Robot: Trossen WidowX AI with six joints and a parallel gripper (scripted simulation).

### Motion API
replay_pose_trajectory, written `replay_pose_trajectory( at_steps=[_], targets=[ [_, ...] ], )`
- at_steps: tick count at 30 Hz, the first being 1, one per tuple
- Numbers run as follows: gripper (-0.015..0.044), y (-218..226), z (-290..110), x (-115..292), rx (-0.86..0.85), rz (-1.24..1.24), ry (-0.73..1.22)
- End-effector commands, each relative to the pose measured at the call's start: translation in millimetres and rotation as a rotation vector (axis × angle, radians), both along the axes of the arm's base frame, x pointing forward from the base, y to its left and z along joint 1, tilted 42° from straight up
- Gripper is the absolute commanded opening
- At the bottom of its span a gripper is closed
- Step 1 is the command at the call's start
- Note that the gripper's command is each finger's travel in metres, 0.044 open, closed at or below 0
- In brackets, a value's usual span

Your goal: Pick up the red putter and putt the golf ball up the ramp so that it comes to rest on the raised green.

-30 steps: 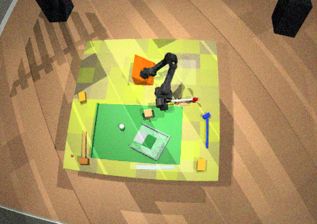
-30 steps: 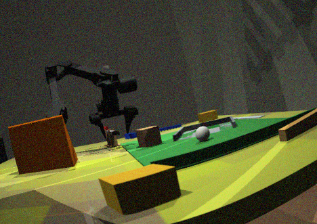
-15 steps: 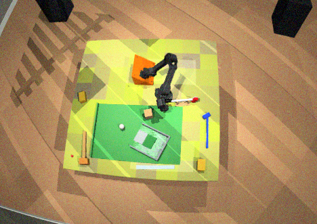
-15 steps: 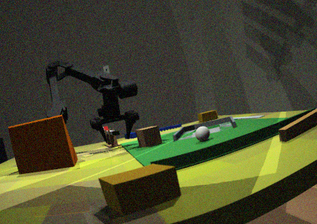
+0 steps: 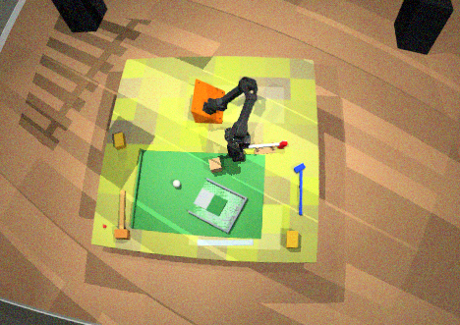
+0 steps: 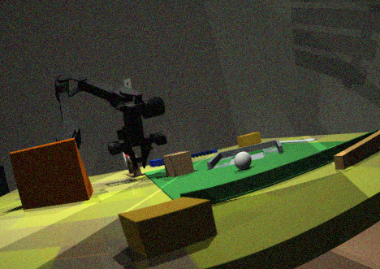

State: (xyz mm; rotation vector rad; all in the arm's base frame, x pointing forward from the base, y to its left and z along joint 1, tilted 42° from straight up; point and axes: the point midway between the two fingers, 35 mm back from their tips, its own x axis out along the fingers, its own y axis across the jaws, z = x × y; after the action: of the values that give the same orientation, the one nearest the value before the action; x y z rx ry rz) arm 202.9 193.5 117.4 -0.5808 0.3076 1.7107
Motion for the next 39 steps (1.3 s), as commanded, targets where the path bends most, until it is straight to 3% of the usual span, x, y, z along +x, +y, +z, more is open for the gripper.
replay_pose_trajectory(
  at_steps=[1,10,29,34,39],
  targets=[
    [0.0000,0,0,0,0.000,0.001,-0.002],
    [0.0000,-10,9,4,-0.008,0.000,-0.004],
    [0.0000,-67,72,8,-0.005,0.000,0.001],
    [0.0000,-65,62,10,-0.021,-0.020,0.027],
    [0.0000,-89,43,28,-0.094,-0.171,0.189]
  ],
)
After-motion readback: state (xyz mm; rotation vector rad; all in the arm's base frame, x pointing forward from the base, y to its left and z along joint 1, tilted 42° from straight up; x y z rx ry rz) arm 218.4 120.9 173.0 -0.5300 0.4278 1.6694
